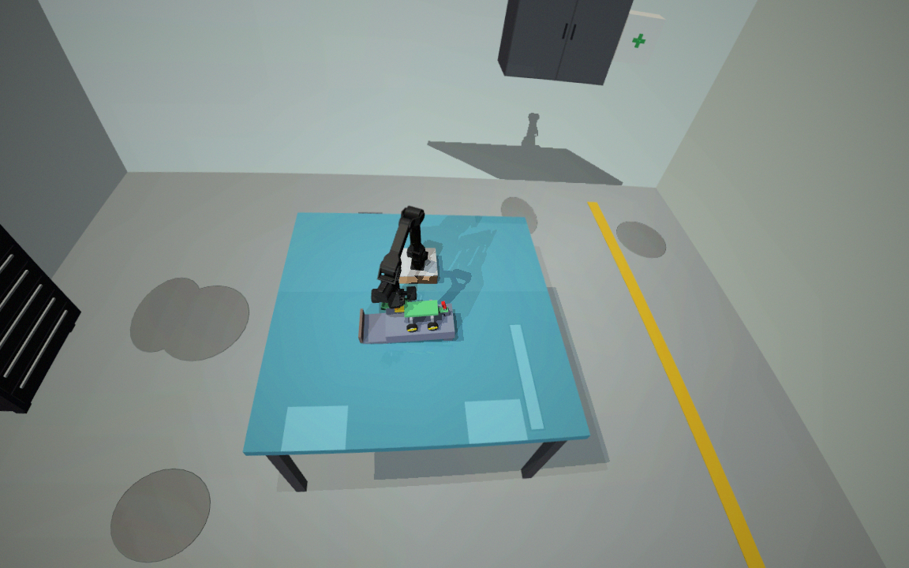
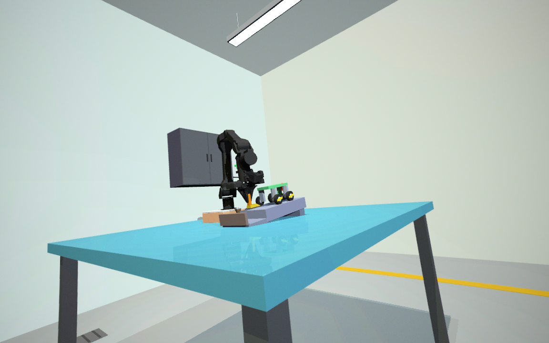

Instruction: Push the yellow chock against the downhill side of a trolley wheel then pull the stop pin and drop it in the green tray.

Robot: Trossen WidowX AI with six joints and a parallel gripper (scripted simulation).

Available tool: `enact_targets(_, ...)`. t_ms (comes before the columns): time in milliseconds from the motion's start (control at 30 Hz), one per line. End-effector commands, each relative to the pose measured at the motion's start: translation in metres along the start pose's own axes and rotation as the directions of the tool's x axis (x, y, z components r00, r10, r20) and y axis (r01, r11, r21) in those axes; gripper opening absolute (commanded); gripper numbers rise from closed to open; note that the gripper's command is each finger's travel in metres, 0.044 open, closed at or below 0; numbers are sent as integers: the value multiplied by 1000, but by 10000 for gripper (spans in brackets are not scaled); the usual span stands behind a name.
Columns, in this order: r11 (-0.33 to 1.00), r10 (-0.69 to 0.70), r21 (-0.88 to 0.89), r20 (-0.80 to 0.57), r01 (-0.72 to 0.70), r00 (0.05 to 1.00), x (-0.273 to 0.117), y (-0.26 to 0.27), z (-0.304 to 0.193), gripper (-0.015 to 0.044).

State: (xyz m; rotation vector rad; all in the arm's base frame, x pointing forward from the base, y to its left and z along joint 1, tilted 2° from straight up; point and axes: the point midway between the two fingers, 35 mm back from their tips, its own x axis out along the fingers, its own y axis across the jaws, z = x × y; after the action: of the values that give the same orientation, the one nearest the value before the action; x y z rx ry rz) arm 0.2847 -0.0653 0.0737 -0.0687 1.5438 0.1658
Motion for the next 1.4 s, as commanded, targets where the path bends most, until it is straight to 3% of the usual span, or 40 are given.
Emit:
enact_targets(0,1000,1,-1,0,-1,1000,0,0,0,0)
enact_targets(233,1000,1,-1,0,-1,1000,0,0,0,184)
enact_targets(867,1000,10,0,4,-10,1000,-60,-1,-1,190)
enact_targets(1000,1000,6,6,-2,-6,1000,-53,-2,-2,295)
enact_targets(1133,996,-9,87,30,6,1000,-58,0,4,190)
enact_targets(1367,966,-38,258,111,8,993,-72,11,21,190)
